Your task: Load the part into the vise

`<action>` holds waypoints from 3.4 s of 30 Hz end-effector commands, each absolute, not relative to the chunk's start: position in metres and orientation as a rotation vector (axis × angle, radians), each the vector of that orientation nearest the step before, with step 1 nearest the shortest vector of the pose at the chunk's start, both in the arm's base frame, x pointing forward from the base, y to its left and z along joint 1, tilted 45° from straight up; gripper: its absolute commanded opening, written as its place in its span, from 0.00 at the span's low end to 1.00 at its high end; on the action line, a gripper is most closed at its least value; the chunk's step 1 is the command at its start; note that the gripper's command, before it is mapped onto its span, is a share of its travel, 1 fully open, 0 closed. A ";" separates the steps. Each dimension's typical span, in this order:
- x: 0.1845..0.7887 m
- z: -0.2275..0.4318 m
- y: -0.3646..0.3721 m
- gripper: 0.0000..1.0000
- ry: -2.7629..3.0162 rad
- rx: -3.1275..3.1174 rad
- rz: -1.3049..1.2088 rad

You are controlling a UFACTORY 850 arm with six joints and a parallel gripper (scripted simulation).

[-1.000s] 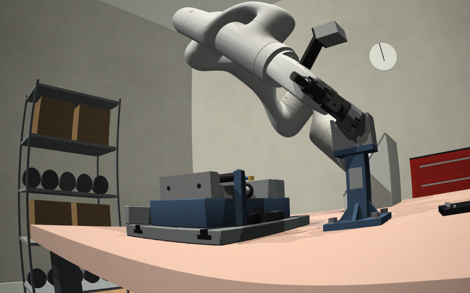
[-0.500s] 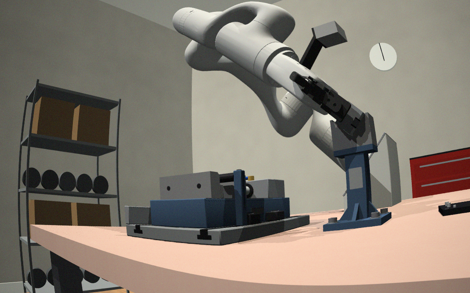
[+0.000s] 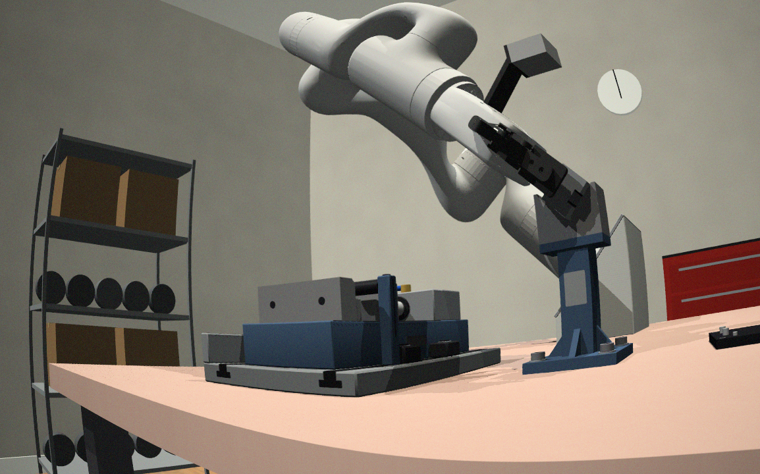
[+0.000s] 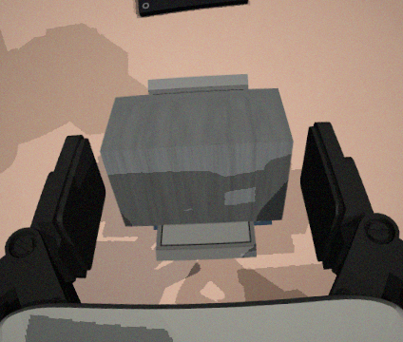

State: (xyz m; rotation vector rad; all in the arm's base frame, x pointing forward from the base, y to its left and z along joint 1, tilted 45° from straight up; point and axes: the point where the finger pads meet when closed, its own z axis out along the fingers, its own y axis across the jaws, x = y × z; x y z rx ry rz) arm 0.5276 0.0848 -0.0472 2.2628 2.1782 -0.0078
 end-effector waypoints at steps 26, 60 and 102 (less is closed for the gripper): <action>0.527 -0.049 0.083 0.89 2.177 2.260 -0.011; 0.527 -0.050 0.083 0.89 2.162 2.244 -0.047; 0.527 -0.050 0.084 0.89 2.099 2.178 -0.180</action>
